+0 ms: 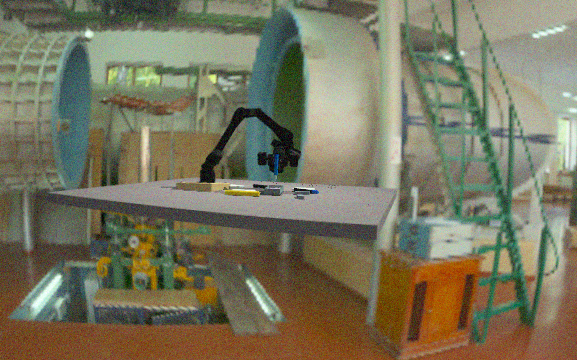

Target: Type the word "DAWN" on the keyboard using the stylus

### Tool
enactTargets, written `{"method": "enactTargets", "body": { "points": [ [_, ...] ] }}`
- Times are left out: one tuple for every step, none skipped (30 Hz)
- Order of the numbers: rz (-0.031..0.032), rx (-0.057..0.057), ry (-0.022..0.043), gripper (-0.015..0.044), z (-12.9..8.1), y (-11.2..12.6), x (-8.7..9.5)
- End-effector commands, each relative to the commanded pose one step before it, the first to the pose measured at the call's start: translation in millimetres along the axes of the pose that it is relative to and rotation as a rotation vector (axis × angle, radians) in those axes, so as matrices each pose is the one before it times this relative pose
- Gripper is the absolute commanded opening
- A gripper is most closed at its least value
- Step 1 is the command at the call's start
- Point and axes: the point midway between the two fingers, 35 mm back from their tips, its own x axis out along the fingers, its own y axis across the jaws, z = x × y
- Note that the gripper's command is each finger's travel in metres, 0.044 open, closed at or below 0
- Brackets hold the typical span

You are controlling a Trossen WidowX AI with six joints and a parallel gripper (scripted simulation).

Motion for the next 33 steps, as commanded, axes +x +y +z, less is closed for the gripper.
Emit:
{"method": "enactTargets", "body": {
  "points": [
    [0.00271, 0.0071, -0.00214, 0.0, 11.28, 0.47, 5.48],
    [-0.00006, 0.0, -0.0001, 0.0, 2.76, 0.13, 1.64],
    [-0.00002, 0.0, -0.00004, 0.0, 0.97, 0.05, 0.58],
    [0.0, 0.0, 0.0, 0.0, 0.0, 0.0, 0.0],
    [0.0, 0.0, 0.0, 0.0, 0.0, 0.0, 0.0],
    [0.0, 0.0, 0.0, 0.0, 0.0, 0.0, 0.0],
    [0.0, 0.0, 0.0, 0.0, 0.0, 0.0, 0.0],
    [-0.00001, 0.0, -0.00002, 0.0026, 0.62, -0.12, 0.05],
    [-0.00001, 0.0, -0.00005, 0.0052, 1.33, -0.26, 0.12],
    [0.0, 0.0, 0.0, 0.0079, 0.21, -0.01, 0.1],
    [0.0, 0.0, -0.00001, 0.0081, 0.46, -0.02, 0.22],
    [0.0, 0.0, -0.00001, 0.0081, 0.58, -0.02, 0.27],
    [0.0, 0.0, -0.00001, 0.0081, 0.74, -0.03, 0.35],
    [0.0, 0.0, 0.0, 0.0081, -0.21, -0.01, -0.14],
    [0.0, 0.0, 0.0, 0.0081, -0.22, -0.03, -0.19],
    [0.0, 0.0, -0.00001, 0.0081, 0.24, -0.02, 0.08],
    [0.0, 0.0, 0.0, 0.0081, 0.36, -0.01, 0.19],
    [0.0, 0.0, 0.0, 0.0081, 0.41, 0.0, 0.23],
    [0.0, 0.0, 0.0, 0.0081, 0.52, 0.0, 0.29],
    [0.0, 0.0, 0.0, 0.0081, 0.69, 0.0, 0.39],
    [0.0, 0.0, 0.0, 0.0081, 0.64, 0.0, 0.36],
    [0.0, 0.0, 0.0, 0.0081, 0.49, 0.0, 0.28],
    [0.0, 0.0, 0.0, 0.0081, 0.44, 0.0, 0.25],
    [0.0, 0.0, 0.0, 0.0081, 0.4, 0.0, 0.23],
    [0.0, 0.0, 0.0, 0.0081, 0.45, 0.0, 0.26],
    [0.0, 0.0, 0.0, 0.0081, 0.42, 0.0, 0.24],
    [0.0, 0.0, 0.0, 0.0081, 0.45, 0.0, 0.26],
    [0.0, 0.0, 0.0, 0.0081, 0.42, 0.0, 0.24],
    [0.0, 0.0, 0.0, 0.0081, 0.45, 0.0, 0.26],
    [0.0, 0.0, 0.0, 0.0081, 0.42, 0.0, 0.24],
    [0.0, 0.0, 0.0, 0.0081, 0.45, 0.0, 0.26],
    [0.0, 0.0, 0.0, 0.0081, 0.18, 0.0, 0.1],
    [0.0, 0.0, 0.0, 0.0081, 0.0, 0.0, 0.0]
  ]
}}
